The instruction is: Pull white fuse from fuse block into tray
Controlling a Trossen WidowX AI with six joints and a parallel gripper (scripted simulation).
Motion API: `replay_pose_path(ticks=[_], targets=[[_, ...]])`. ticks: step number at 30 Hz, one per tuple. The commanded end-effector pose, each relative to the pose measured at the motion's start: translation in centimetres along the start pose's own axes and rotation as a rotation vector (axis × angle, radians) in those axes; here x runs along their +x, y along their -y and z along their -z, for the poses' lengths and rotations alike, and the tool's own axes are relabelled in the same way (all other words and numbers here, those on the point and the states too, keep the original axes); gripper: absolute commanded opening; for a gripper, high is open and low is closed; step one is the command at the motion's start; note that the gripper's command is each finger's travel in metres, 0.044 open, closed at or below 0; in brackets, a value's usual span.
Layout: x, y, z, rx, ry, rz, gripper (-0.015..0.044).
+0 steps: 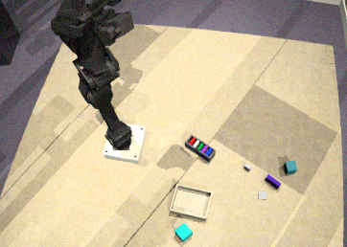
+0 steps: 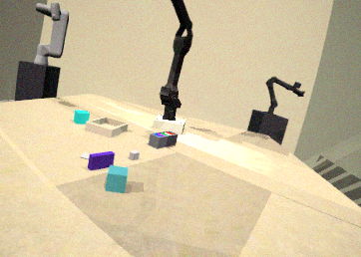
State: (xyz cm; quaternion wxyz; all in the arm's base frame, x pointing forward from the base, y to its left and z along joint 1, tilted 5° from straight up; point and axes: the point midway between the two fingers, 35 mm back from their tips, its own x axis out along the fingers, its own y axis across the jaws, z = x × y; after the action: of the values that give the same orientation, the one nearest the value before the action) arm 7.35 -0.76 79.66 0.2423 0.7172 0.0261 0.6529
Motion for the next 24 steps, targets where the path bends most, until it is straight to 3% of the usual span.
replay_pose_path(ticks=[1,13,24], targets=[[-0.1,-0.1,-0.2,0.020,0.002,-0.005,0.0374],[-5.9,-3.6,-16.3,1.240,0.213,-0.481,0.0068],[-14.4,-0.5,-28.1,2.041,0.196,-1.082,0.0068]])
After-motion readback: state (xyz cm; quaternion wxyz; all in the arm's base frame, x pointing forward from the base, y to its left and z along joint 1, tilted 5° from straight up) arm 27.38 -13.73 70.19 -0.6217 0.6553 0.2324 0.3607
